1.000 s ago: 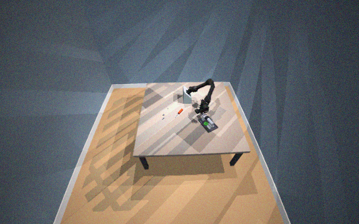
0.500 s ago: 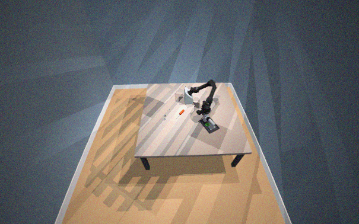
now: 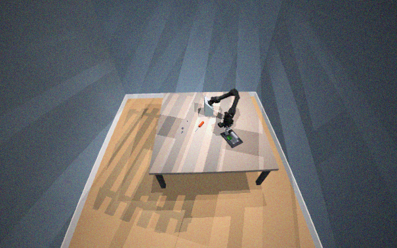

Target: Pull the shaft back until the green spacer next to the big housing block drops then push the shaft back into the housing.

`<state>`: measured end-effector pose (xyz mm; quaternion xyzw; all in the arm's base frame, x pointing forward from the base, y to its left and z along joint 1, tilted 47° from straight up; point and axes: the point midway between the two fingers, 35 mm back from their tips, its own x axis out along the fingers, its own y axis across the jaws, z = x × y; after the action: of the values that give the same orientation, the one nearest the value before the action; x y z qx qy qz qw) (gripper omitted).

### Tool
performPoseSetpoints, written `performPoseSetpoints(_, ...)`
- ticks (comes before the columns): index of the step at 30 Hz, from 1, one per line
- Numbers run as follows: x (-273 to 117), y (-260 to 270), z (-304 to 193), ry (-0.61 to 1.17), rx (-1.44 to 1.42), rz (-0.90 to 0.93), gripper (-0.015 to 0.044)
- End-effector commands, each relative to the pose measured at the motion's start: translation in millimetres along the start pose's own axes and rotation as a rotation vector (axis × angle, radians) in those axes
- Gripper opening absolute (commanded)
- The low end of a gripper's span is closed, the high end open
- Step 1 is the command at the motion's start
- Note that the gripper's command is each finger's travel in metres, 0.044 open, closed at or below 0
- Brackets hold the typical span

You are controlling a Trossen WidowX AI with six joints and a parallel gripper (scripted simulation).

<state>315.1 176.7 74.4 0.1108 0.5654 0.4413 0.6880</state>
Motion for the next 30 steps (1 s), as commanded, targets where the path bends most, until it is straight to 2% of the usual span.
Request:
performPoseSetpoints(1,-1.4,-0.5,5.2,-0.009,-0.004,-0.007,0.0)
performPoseSetpoints(30,-1.6,-0.3,15.9,-0.009,-0.005,-0.007,0.0)
